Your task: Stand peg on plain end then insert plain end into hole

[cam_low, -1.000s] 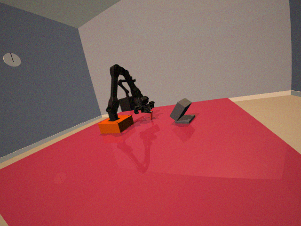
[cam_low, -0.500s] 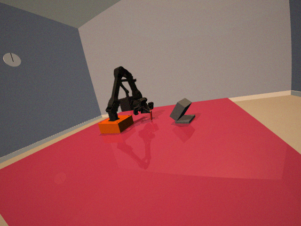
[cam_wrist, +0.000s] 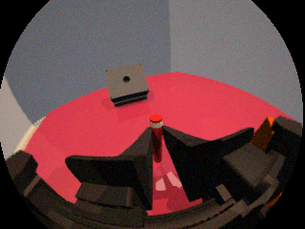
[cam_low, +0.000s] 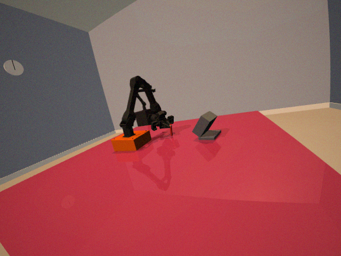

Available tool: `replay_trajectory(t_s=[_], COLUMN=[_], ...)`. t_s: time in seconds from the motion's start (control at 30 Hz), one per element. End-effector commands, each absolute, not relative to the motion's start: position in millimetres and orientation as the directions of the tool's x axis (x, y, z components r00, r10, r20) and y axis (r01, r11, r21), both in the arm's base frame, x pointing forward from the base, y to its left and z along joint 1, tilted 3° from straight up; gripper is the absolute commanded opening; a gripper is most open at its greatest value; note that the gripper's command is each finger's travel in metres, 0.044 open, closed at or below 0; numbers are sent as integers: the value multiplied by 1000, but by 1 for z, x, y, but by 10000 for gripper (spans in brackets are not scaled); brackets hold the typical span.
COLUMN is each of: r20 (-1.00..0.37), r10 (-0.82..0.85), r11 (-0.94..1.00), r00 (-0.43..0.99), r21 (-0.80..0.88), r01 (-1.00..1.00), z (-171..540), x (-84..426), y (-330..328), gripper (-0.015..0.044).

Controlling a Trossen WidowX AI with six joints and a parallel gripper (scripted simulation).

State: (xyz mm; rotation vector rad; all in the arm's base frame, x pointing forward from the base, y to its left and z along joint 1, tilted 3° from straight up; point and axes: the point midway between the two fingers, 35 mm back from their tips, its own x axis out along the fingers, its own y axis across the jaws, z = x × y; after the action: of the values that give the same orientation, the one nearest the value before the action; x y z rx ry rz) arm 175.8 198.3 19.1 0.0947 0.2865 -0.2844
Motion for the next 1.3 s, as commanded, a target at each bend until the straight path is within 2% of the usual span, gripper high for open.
replay_trajectory(t_s=[0.0,0.67,0.7,0.8,1.27], r20=[-292,-290,-289,-289,-289], r10=[-263,-261,-260,-260,-260], r11=[956,956,956,956,956], r00=[920,921,921,921,921], r21=[52,54,53,53,53], r01=[290,288,287,287,287], z=[17,14,15,15,15], x=[176,174,175,175,175], y=[198,200,199,200,200], gripper=[51,51,56,130,130])
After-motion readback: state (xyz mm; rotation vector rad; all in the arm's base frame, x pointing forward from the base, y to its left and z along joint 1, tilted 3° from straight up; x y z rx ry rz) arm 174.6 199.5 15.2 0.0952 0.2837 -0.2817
